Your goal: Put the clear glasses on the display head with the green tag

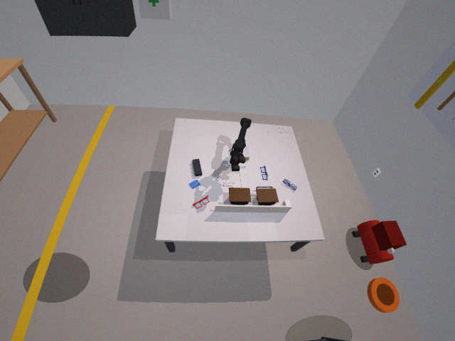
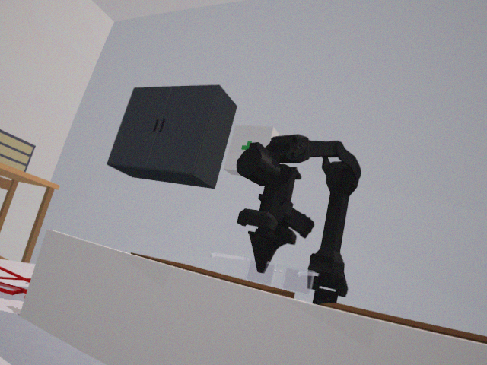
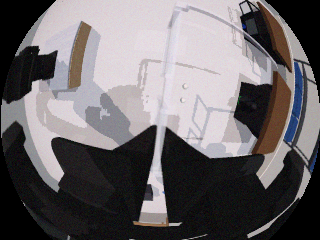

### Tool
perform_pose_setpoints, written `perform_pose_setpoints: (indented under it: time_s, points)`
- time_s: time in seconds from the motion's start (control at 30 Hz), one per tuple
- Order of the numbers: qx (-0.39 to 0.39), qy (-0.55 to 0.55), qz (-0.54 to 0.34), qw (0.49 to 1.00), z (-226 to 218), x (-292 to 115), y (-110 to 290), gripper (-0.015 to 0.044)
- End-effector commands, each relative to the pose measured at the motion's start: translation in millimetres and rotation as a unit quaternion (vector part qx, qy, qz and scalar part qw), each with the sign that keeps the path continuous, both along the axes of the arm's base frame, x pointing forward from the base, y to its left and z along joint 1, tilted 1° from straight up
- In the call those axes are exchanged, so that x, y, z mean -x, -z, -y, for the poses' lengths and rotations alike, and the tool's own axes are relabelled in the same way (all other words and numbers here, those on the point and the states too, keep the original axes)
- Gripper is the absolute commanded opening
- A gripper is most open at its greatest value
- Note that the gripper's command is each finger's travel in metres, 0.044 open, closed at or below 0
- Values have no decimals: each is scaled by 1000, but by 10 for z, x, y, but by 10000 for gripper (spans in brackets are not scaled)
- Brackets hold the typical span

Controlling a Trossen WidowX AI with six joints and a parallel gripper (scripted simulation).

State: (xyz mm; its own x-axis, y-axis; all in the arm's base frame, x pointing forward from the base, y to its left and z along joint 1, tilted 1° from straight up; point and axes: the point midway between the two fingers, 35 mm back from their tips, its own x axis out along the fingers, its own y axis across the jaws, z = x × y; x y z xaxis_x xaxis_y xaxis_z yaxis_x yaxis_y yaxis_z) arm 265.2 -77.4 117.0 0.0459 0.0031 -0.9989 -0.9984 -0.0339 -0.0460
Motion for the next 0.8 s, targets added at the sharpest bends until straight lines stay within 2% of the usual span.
perform_pose_setpoints:
  time_s: [0.0, 0.33, 0.77]
  points:
    - [9, 7, 6, 1000, -4, 9, 26, 0]
    - [2, 7, 57, 998, 3, 13, 134, 0]
    - [1, 7, 17, 1000, -4, 20, 268, 0]
